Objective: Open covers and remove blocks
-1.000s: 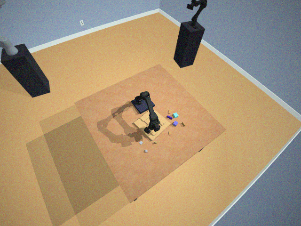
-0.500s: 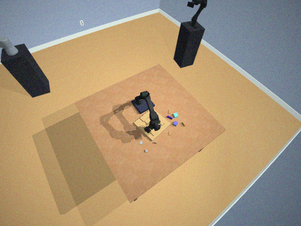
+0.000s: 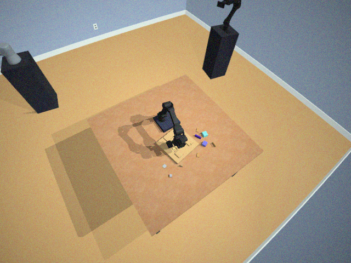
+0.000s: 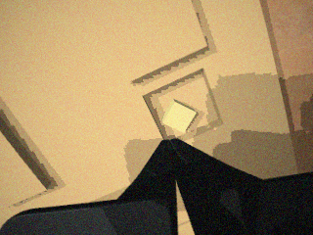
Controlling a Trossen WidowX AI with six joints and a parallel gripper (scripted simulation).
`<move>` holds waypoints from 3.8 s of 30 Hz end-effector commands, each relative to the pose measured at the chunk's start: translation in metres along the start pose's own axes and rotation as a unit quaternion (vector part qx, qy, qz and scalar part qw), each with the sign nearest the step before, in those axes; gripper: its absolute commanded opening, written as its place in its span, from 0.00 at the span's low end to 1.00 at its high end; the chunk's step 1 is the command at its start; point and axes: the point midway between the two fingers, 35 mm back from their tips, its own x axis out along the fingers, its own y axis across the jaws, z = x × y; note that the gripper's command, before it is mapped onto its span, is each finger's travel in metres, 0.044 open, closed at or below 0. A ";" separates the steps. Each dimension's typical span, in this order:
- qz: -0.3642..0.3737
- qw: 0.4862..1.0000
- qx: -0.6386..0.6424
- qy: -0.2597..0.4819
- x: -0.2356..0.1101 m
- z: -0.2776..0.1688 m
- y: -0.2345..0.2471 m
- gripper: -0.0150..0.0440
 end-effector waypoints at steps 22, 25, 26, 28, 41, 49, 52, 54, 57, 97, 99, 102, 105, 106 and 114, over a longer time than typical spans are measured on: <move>0.001 0.849 0.528 0.004 -0.002 -0.138 0.020 0.25; 0.001 0.819 0.573 0.004 0.001 -0.152 0.021 0.25; 0.001 0.814 0.581 0.004 0.002 -0.154 0.021 0.25; 0.001 0.812 0.583 0.004 0.002 -0.155 0.021 0.25; 0.001 0.812 0.583 0.004 0.002 -0.155 0.021 0.25; 0.001 0.812 0.583 0.004 0.002 -0.155 0.021 0.25; 0.001 0.812 0.583 0.004 0.002 -0.155 0.021 0.25; 0.001 0.812 0.583 0.004 0.002 -0.155 0.021 0.25; 0.001 0.812 0.583 0.004 0.003 -0.155 0.021 0.25; 0.001 0.812 0.583 0.005 0.041 -0.153 0.022 0.25; 0.001 0.812 0.583 0.005 0.043 -0.153 0.022 0.25; 0.001 0.812 0.583 0.005 0.046 -0.154 0.022 0.25; 0.001 0.812 0.583 0.005 0.049 -0.154 0.022 0.25; 0.001 0.812 0.583 0.005 0.050 -0.154 0.022 0.25; 0.001 0.812 0.583 0.005 0.058 -0.155 0.022 0.25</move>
